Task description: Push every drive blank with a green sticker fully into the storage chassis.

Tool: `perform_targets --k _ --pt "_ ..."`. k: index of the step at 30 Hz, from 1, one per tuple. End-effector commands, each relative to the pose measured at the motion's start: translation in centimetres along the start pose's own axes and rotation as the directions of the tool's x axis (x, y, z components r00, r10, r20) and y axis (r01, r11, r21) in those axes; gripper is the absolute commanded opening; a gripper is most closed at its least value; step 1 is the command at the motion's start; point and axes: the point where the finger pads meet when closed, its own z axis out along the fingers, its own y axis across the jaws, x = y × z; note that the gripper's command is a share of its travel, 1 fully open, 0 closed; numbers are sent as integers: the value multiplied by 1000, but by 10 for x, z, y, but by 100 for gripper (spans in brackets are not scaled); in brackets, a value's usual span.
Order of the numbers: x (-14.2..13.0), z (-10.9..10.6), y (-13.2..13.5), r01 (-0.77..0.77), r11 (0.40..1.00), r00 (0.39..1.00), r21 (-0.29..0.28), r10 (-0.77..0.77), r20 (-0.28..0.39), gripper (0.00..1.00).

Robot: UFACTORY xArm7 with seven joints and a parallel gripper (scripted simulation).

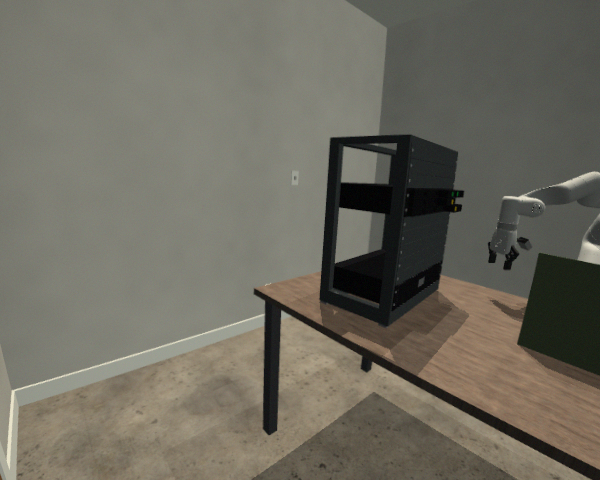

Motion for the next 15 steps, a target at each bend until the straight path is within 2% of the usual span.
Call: perform_targets --k 1,5,15 --pt "-19 -1 3 29 999 999 26 -30 16 100" --pt "-31 -1 7 50 998 998 42 -51 25 100" --pt "-111 -4 47 200 965 973 168 -215 80 100"
